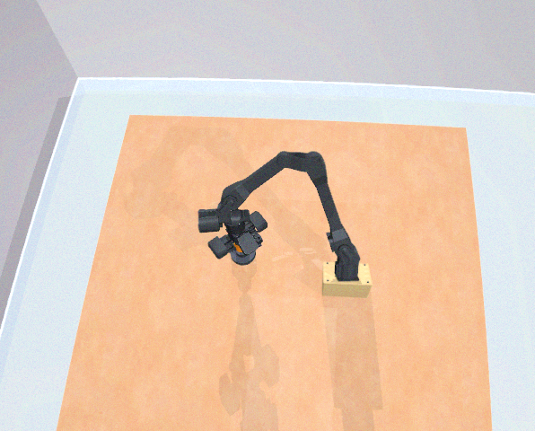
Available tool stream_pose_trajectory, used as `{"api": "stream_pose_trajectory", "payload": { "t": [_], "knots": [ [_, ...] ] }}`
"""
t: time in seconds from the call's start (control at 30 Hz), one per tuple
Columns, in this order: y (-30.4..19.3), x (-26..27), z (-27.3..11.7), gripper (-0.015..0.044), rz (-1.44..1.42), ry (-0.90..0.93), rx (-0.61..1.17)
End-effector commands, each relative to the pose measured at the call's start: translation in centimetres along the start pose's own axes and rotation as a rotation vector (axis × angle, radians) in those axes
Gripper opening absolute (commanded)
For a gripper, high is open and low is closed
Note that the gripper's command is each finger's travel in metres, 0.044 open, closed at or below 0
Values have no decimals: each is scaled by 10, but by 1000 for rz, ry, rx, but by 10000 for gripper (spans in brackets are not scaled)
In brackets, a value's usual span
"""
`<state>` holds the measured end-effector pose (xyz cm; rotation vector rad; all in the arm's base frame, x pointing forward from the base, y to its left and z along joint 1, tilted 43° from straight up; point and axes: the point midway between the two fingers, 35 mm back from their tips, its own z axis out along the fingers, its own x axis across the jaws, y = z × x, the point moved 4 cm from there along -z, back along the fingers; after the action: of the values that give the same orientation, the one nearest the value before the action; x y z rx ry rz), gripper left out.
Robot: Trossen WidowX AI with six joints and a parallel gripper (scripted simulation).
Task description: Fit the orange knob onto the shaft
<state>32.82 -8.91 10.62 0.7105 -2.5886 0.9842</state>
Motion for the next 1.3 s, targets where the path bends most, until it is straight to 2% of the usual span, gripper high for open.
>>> {"api": "stream_pose_trajectory", "payload": {
  "t": [0.0, 0.23, 0.47, 1.27],
  "knots": [
    [0, 0, 0, 0, -3, 0, 1],
    [3, 1, -4, 0, -12, 0, 1],
    [5, 2, -1, 0, -210, 1, 1],
    [1, 0, 0, 0, -213, 0, 1]
  ]
}}
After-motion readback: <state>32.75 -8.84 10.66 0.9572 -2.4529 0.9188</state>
